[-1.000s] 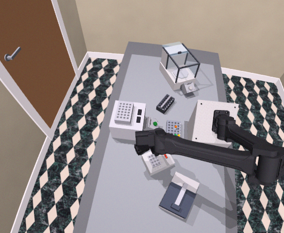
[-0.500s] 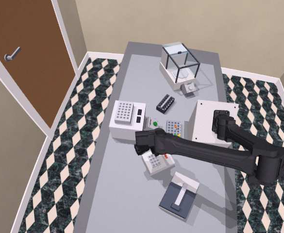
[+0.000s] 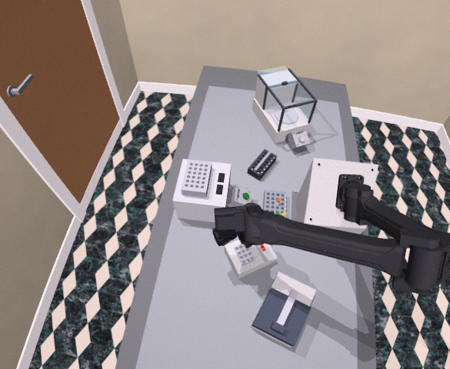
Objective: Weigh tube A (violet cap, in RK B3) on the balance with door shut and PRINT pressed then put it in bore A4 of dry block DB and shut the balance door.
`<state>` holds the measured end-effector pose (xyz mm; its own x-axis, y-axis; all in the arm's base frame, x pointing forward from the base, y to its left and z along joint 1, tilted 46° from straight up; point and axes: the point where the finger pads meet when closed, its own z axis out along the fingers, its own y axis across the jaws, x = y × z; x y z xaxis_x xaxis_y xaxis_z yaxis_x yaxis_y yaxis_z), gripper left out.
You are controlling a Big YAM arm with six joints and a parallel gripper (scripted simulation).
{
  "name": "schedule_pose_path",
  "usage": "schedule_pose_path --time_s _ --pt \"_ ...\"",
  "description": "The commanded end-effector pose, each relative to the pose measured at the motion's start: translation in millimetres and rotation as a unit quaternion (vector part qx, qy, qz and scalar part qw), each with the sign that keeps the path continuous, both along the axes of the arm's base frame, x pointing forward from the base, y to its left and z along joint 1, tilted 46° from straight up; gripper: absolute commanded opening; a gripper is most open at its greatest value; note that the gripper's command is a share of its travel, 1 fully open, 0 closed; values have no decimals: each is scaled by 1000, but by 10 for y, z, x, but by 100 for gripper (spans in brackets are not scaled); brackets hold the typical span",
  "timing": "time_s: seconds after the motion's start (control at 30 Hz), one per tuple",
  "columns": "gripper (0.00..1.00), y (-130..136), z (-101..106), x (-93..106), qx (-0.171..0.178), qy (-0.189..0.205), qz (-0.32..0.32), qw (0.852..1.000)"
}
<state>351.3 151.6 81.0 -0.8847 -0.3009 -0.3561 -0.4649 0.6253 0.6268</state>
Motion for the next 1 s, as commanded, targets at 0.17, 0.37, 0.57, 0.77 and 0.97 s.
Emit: schedule_pose_path --time_s 0.17,0.37,0.57,0.77,0.97 --pt "9 2 69 88 1 -11 -3 1000" --pt "9 2 69 88 1 -11 -3 1000" --pt "9 3 70 88 1 -11 -3 1000" --pt "9 3 70 88 1 -11 -3 1000" --pt "9 3 71 88 1 -11 -3 1000"
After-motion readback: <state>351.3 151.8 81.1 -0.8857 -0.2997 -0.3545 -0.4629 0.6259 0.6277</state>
